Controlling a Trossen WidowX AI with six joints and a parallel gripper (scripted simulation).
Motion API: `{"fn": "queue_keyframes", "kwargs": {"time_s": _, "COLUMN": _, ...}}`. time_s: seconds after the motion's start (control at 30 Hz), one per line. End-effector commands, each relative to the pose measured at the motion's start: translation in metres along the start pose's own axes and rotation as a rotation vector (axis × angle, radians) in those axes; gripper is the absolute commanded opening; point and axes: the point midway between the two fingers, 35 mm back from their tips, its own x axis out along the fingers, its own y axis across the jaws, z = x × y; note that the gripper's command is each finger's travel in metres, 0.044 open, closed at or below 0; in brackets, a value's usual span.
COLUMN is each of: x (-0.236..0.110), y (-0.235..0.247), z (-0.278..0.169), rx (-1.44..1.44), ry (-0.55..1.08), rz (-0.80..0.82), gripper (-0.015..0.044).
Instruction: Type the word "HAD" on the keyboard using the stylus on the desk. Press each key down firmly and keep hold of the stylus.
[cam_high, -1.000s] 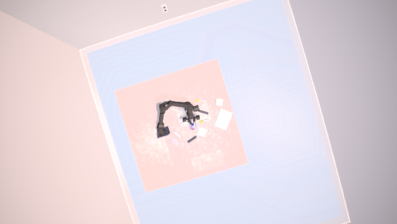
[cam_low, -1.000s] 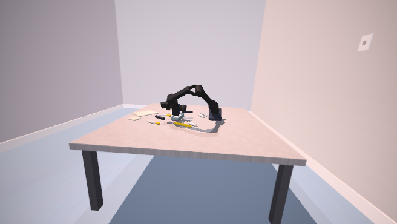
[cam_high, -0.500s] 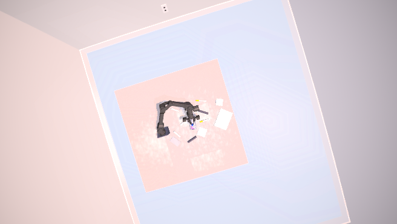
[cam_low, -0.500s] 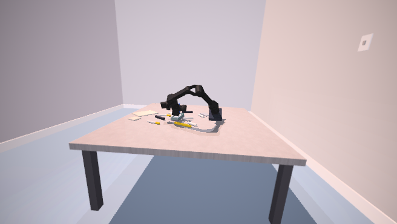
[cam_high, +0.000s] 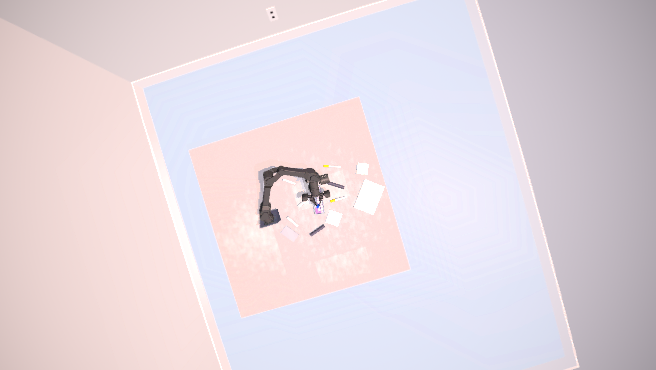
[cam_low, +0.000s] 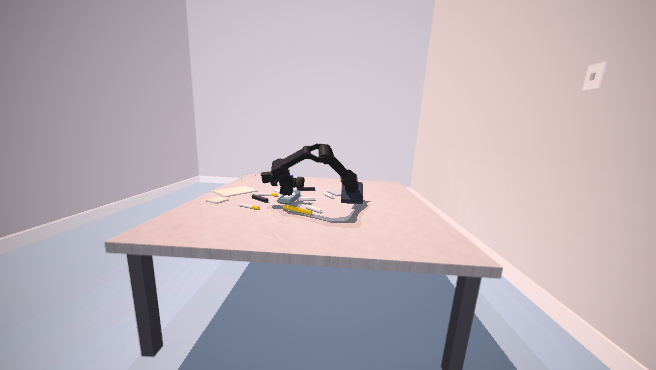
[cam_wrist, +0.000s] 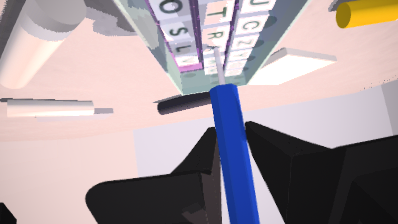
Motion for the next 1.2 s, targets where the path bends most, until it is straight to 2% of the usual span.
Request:
{"fn": "queue_keyframes", "kwargs": {"time_s": 0.0, "x": 0.0, "y": 0.0, "z": 0.001, "rx": 0.002, "ry": -0.005, "rz": 0.0, "gripper": 0.0081}}
{"fn": "queue_keyframes", "kwargs": {"time_s": 0.33, "x": -0.018, "y": 0.0, "z": -0.032, "rx": 0.002, "ry": -0.004, "rz": 0.0, "gripper": 0.0081}}
{"fn": "queue_keyframes", "kwargs": {"time_s": 0.47, "x": -0.017, "y": -0.001, "z": -0.03, "rx": 0.012, "ry": -0.009, "rz": -0.003, "gripper": 0.0085}}
{"fn": "queue_keyframes", "kwargs": {"time_s": 0.73, "x": -0.017, "y": -0.001, "z": -0.03, "rx": 0.012, "ry": -0.009, "rz": -0.003, "gripper": 0.0031}}
{"fn": "queue_keyframes", "kwargs": {"time_s": 0.8, "x": -0.02, "y": -0.001, "z": -0.029, "rx": 0.011, "ry": -0.009, "rz": -0.003, "gripper": 0.0}}
{"fn": "queue_keyframes", "kwargs": {"time_s": 1.17, "x": -0.063, "y": 0.0, "z": -0.008, "rx": 0.003, "ry": -0.007, "rz": -0.001, "gripper": 0.0}}
